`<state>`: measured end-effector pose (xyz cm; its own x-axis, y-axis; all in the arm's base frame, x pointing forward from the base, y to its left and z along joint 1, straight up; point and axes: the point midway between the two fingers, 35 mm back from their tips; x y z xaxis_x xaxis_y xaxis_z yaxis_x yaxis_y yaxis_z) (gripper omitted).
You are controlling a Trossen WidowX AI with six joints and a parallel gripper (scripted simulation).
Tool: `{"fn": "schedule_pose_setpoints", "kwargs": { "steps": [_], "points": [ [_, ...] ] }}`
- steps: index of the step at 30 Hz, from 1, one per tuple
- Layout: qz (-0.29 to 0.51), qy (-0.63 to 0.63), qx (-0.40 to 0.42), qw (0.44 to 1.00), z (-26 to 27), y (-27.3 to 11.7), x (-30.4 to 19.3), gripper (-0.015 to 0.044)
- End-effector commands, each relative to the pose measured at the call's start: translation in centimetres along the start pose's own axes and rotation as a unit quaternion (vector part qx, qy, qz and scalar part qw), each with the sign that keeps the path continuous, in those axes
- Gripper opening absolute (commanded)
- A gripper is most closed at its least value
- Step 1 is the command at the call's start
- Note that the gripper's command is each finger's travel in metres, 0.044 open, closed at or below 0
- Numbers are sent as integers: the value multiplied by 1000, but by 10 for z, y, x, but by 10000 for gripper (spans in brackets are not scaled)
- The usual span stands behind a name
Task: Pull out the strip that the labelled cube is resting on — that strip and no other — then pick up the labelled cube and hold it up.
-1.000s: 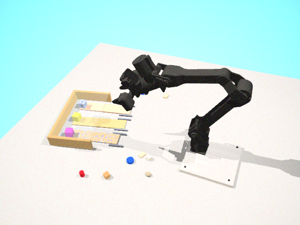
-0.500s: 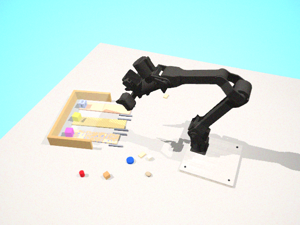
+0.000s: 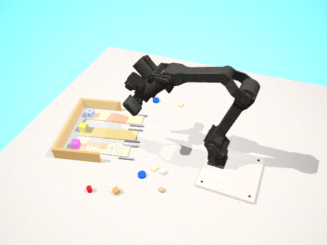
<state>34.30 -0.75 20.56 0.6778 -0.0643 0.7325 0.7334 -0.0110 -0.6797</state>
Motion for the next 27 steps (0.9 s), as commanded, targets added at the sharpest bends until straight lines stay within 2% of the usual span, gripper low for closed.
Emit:
{"fn": "schedule_pose_setpoints", "kwargs": {
  "steps": [1,5,16,27],
  "points": [
    [65,-20,-15,998,-14,20,3,111],
    [150,-50,-23,987,-33,45,5,6],
    [371,-108,16,922,-93,109,-21,0],
    [384,-110,21,917,-95,117,-27,0]
  ]
}}
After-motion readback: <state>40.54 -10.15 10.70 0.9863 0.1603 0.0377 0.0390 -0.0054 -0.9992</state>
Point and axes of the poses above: the point midway between the two fingers, 35 mm back from their tips, its own y axis out along the fingers, its own z axis across the jaws, x = y × z, and after that the axes turned 3 degrees about y, right-handed
